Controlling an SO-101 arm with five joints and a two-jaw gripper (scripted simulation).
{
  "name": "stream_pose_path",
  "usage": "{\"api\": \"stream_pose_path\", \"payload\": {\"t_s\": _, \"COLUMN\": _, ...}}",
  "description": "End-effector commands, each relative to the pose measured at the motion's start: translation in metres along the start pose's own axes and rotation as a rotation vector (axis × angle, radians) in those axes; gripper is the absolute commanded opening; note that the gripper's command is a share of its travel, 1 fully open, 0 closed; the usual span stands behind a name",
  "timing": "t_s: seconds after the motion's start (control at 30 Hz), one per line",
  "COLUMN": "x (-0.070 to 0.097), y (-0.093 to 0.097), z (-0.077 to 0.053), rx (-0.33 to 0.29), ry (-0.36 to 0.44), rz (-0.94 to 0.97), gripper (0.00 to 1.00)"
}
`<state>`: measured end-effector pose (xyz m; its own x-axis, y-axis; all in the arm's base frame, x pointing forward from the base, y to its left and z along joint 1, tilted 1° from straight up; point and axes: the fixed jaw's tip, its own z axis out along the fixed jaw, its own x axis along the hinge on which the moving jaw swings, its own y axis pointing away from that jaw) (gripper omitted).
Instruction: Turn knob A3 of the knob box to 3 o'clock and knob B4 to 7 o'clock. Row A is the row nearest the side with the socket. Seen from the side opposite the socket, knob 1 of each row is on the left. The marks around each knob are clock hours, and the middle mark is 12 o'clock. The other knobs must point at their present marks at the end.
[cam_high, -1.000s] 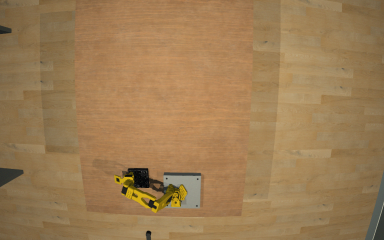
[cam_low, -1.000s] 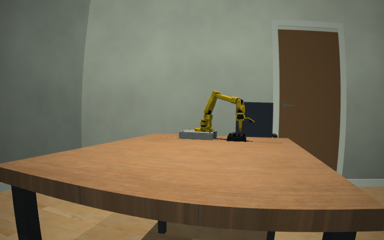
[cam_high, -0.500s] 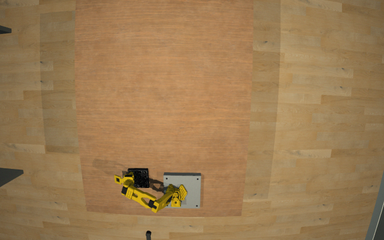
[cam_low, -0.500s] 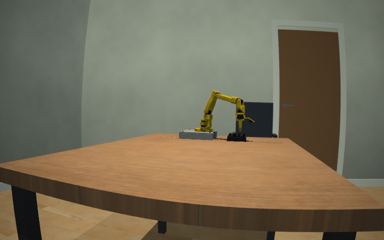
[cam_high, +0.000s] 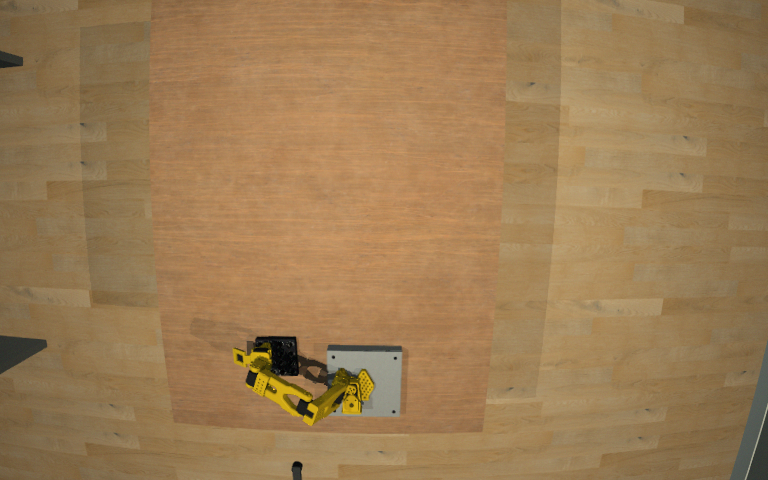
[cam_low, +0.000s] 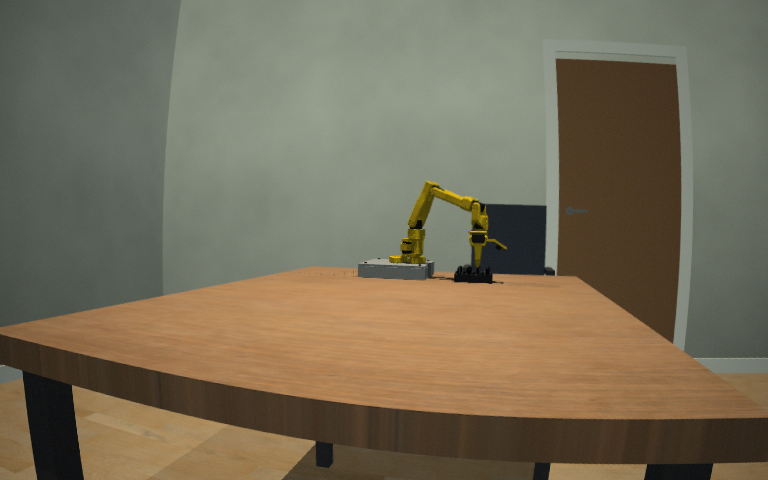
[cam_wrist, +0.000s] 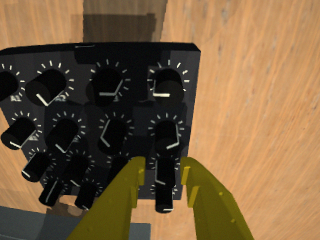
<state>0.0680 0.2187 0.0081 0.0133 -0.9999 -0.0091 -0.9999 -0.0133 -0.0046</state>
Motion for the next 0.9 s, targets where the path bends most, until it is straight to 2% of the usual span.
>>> {"api": "stream_pose_path", "payload": {"t_s": 0.0, "x": 0.0029, "y": -0.0006, "z": 0.0024, "rx": -0.003, "ry": 0.005, "rz": 0.005, "gripper": 0.10}}
{"api": "stream_pose_path", "payload": {"t_s": 0.87, "x": 0.0019, "y": -0.0009, "z": 0.0000, "rx": -0.003, "ry": 0.005, "rz": 0.005, "gripper": 0.10}}
